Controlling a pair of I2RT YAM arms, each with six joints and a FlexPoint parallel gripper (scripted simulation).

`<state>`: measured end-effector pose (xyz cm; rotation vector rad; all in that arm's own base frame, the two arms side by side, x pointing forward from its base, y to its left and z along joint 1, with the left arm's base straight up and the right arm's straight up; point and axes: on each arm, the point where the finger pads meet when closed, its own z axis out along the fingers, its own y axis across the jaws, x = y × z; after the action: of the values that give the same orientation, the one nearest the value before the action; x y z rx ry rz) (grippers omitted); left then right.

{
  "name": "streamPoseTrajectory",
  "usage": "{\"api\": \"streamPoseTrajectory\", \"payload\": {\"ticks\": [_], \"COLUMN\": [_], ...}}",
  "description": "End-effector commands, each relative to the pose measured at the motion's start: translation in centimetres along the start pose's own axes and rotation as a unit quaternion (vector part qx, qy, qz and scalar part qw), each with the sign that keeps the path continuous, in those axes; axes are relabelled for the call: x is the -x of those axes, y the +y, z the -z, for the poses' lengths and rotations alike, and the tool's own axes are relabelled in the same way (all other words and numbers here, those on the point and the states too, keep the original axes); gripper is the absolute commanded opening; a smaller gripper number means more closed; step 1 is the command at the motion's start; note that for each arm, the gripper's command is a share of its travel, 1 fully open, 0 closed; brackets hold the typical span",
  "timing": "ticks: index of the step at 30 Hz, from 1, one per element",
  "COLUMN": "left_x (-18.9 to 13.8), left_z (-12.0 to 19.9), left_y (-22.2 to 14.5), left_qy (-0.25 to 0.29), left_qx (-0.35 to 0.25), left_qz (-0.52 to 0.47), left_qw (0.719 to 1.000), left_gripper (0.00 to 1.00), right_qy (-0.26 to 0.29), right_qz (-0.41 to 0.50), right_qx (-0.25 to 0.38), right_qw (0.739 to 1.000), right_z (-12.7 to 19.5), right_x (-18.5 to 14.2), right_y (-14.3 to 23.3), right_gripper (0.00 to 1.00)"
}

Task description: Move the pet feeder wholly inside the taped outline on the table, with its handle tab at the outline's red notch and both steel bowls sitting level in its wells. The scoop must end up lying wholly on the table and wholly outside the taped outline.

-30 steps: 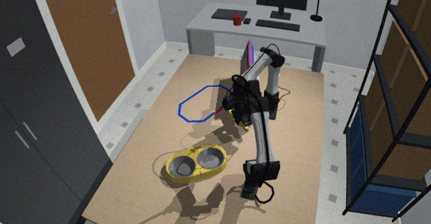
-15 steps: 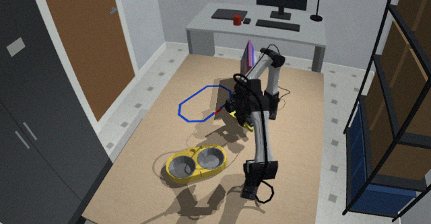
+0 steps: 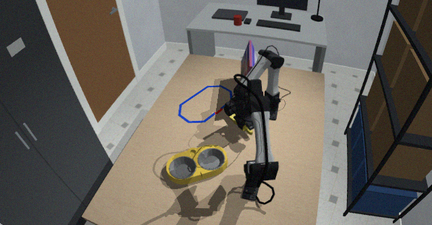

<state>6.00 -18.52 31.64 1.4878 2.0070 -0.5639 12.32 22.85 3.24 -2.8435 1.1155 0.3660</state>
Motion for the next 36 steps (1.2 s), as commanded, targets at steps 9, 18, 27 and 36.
{"api": "streamPoseTrajectory", "payload": {"ticks": [9, 18, 27, 36], "left_x": [0.1, 0.6, 1.3, -2.4], "left_z": [0.3, -0.9, -5.1, -8.6], "left_y": [0.2, 1.0, 7.3, 16.2], "left_qy": [0.001, -0.001, 0.013, 0.056], "left_qx": [0.007, 0.02, 0.101, 0.188], "left_qz": [0.006, 0.021, 0.114, 0.237], "left_qw": [1.0, 1.0, 0.988, 0.951], "left_gripper": [1.0, 1.0, 1.0, 1.0], "right_qy": [-0.008, 0.004, -0.026, -0.135], "right_qz": [0.01, -0.052, -0.221, -0.347], "right_qx": [-0.026, -0.047, -0.188, -0.347], "right_qw": [1.0, 0.998, 0.957, 0.861], "right_z": [5.7, 9.8, 18.3, 27.9], "right_x": [0.4, 0.3, 1.9, 3.4], "right_y": [-0.5, -0.2, 1.4, 7.3], "right_gripper": [0.88, 0.88, 0.88, 0.88]}}
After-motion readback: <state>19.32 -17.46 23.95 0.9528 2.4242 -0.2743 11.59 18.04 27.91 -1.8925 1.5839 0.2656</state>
